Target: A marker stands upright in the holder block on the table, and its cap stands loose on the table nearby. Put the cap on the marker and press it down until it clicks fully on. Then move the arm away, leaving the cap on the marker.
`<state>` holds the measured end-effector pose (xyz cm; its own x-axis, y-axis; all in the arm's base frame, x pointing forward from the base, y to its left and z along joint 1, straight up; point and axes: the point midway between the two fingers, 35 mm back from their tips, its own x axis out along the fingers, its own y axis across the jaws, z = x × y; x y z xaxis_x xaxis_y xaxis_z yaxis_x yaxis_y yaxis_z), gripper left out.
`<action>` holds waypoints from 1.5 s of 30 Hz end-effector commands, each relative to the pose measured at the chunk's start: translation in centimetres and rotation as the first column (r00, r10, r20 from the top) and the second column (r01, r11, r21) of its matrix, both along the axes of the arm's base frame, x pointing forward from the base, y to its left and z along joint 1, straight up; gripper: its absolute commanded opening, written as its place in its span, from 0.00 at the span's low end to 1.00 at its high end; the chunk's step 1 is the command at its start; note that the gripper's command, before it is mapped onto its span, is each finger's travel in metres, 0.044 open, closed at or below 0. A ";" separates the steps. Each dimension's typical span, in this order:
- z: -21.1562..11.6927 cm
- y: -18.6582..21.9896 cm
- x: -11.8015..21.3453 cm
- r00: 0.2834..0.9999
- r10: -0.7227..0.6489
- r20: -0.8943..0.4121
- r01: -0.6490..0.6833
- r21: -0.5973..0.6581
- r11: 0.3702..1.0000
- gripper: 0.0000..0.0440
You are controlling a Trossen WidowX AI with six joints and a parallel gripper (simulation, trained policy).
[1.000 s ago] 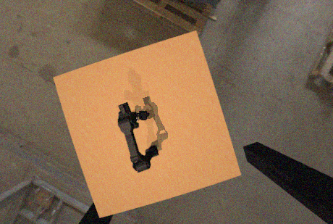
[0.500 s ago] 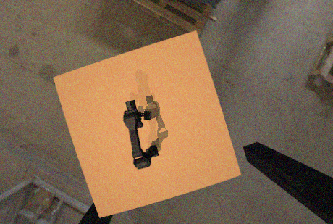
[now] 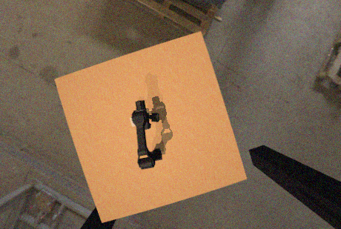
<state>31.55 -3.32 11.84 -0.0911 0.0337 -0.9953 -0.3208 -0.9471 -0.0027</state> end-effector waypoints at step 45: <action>-1.7 -1.0 -0.7 0.980 0.199 0.007 -0.199 -0.027 0.980 0.04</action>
